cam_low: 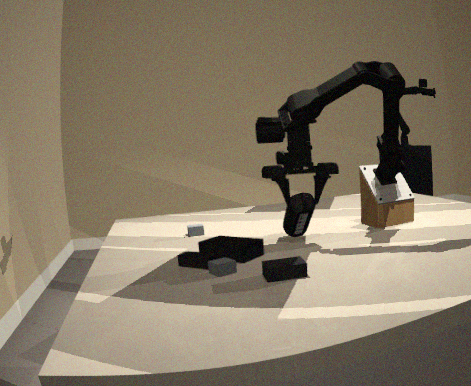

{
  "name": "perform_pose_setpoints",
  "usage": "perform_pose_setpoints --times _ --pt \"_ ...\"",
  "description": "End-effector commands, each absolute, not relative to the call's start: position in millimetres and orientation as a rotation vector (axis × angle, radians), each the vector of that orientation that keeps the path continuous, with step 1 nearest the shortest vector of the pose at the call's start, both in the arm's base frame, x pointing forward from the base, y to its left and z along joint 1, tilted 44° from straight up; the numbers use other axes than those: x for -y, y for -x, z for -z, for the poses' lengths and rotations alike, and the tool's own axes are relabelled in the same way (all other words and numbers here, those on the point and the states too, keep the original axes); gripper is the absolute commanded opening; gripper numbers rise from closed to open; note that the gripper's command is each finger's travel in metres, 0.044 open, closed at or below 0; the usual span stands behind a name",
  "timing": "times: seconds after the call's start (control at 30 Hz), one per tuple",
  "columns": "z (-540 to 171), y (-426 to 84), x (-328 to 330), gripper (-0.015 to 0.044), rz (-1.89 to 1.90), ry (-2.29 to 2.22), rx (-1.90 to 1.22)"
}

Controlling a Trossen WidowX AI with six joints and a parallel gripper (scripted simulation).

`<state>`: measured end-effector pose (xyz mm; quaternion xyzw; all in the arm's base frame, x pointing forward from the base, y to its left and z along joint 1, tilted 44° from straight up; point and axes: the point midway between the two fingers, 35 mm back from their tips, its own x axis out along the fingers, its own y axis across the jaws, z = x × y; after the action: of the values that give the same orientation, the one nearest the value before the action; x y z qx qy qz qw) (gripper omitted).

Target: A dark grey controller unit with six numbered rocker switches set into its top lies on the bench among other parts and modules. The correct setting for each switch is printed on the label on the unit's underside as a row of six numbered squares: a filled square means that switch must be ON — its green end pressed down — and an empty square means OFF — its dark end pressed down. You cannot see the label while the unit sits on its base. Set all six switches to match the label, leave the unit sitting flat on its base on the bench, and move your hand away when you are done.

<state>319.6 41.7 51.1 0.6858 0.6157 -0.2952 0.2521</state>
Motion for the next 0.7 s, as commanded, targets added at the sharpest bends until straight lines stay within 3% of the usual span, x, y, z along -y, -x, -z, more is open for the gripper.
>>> perform_pose_setpoints --times 0.0,0.67 --pt "-46.5 -316.2 -44.7 0.0338 0.827 -1.854 -1.679" --pt "-45.6 -317.9 -60.1 0.0338 0.826 -1.855 -1.680"
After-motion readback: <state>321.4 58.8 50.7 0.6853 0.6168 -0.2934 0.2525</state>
